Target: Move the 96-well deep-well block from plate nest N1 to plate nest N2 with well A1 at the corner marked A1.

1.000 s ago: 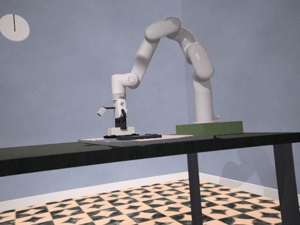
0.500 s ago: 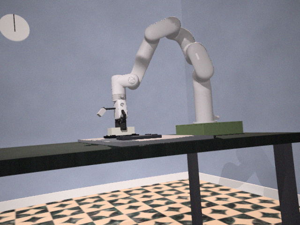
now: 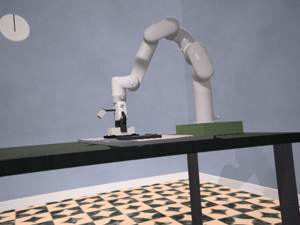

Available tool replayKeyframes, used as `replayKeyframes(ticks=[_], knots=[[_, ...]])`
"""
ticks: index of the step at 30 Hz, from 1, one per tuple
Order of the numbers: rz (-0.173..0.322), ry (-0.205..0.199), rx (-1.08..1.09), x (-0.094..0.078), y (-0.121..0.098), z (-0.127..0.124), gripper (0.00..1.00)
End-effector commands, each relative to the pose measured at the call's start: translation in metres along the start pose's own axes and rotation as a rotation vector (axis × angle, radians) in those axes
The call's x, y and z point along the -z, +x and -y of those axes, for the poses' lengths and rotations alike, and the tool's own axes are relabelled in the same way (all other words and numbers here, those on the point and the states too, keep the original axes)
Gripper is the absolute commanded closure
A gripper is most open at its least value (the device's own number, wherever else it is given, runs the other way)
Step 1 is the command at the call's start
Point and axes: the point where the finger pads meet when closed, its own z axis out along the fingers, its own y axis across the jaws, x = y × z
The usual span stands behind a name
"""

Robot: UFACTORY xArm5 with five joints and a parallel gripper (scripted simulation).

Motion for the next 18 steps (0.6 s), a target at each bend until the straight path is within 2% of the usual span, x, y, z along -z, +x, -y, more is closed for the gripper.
replayKeyframes(ticks=[1,18], knots=[[-0.003,-0.001,0.0,-0.0014,0.0013,-0.0006,0.0],[-0.003,-0.001,0.0,-0.0067,0.0013,-0.0006,0.0]])
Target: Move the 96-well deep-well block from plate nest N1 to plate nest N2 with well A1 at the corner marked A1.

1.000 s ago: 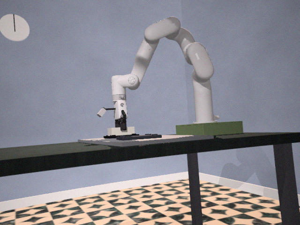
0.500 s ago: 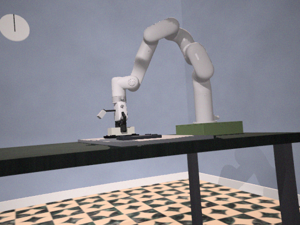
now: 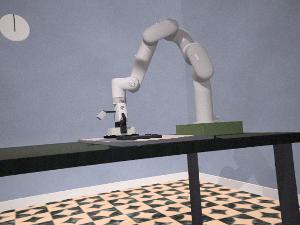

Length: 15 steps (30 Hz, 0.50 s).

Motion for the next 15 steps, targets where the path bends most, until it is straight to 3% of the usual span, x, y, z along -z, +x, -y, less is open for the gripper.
replayKeyframes(ticks=[1,10,11,15], knots=[[-0.003,-0.001,0.0,0.0011,0.0013,-0.0005,0.0],[-0.003,-0.001,0.0,0.0011,0.0013,-0.0005,0.0],[-0.003,-0.001,0.0,0.0015,0.0013,-0.0005,1.0],[-0.003,-0.001,0.0,0.0015,0.0013,-0.0005,1.0]])
